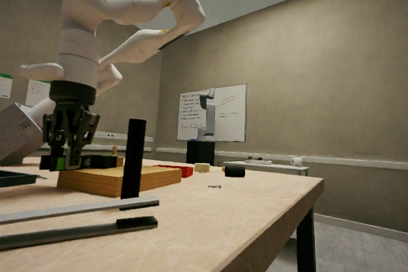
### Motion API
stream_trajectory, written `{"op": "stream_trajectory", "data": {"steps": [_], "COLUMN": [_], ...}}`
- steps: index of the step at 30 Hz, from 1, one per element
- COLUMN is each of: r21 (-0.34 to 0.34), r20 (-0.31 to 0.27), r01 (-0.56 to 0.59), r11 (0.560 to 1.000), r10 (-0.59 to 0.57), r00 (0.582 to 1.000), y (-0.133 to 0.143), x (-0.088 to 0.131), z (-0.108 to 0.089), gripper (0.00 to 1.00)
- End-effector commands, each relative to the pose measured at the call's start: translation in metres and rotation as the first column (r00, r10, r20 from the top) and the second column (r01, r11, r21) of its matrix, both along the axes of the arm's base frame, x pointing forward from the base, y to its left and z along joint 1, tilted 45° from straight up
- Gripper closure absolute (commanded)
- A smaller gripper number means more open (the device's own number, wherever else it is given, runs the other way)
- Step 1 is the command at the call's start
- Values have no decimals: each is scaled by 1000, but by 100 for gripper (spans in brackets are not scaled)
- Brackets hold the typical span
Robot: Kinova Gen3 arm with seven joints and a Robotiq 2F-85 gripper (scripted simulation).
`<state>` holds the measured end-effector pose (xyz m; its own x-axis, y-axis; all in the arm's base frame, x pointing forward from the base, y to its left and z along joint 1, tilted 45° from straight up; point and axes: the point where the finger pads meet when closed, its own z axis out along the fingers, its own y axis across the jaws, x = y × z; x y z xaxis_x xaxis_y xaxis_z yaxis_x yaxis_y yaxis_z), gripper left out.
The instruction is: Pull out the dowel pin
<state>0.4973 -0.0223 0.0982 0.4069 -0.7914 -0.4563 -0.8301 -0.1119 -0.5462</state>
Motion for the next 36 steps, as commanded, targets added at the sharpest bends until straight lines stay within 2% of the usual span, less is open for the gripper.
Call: {"op": "stream_trajectory", "data": {"steps": [1, 20, 36], "r21": [-1, -1, -1], "r20": [1, 1, 1], "r01": [1, 1, 1], "r11": [1000, 1000, 1000], "r10": [-1, -1, -1], "r00": [1000, 1000, 1000], "y": [-1, -2, -16], "x": [0, -1, -9], "z": [1, 2, 18], "gripper": [46, 46, 46]}}
